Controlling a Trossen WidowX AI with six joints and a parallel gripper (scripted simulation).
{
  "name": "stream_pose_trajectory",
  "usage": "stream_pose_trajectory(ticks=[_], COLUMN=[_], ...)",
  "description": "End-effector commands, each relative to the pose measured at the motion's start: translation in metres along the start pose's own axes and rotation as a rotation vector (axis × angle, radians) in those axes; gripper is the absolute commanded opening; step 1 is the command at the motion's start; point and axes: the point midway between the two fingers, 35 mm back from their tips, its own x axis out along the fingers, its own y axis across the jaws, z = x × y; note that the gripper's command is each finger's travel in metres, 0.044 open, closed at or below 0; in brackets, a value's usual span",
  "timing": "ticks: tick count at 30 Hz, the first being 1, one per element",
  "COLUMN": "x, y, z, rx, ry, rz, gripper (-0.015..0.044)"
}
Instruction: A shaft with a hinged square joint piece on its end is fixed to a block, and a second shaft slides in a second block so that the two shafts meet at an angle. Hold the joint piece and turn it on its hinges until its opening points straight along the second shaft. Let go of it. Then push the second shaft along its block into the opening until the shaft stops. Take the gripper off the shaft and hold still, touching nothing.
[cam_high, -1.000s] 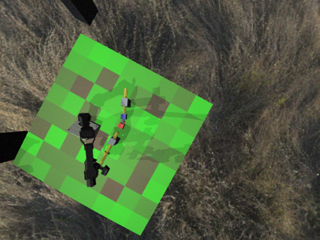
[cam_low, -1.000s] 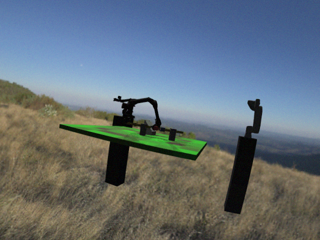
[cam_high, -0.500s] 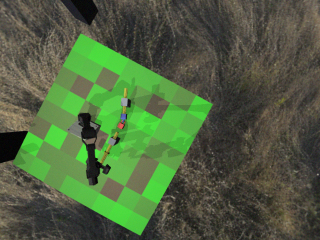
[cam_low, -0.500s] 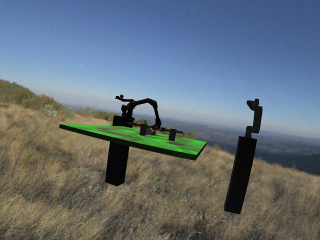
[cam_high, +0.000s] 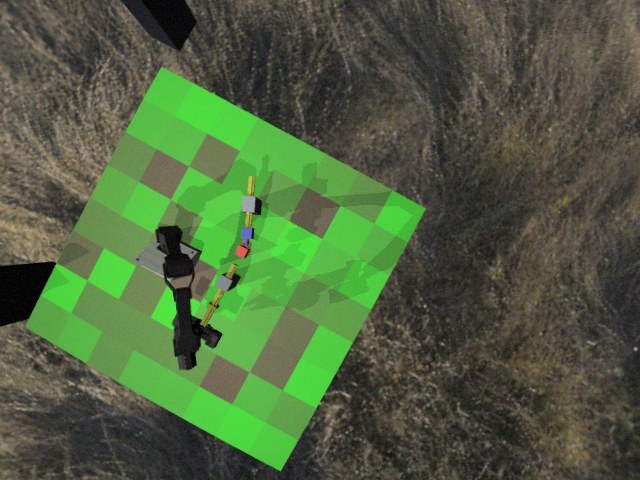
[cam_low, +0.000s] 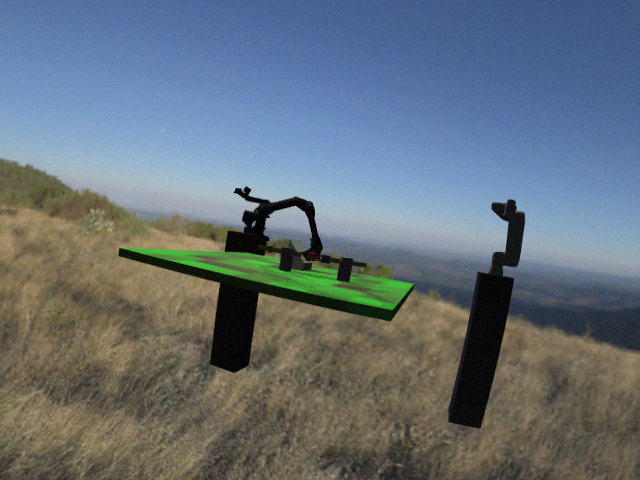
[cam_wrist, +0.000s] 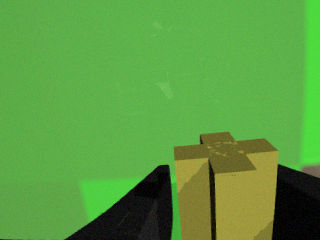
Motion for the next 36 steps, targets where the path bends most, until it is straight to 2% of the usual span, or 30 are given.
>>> stream_pose_trajectory(ticks=[1,12,13,15,36], x=[0.0009,0.0009,0.0009,0.0009,0.0], y=[0.0003,0.0003,0.0003,0.0003,0.0003], z=[-0.0004,-0.0004,-0.0004,-0.0004,0.0], rx=[0.003,0.003,0.003,0.003,0.001], ry=[0.002,0.002,0.002,0.002,0.0], rz=[0.001,0.001,0.001,0.001,0.003], gripper=[0.0102,0.0102,0.0076,0.0067,0.0067])
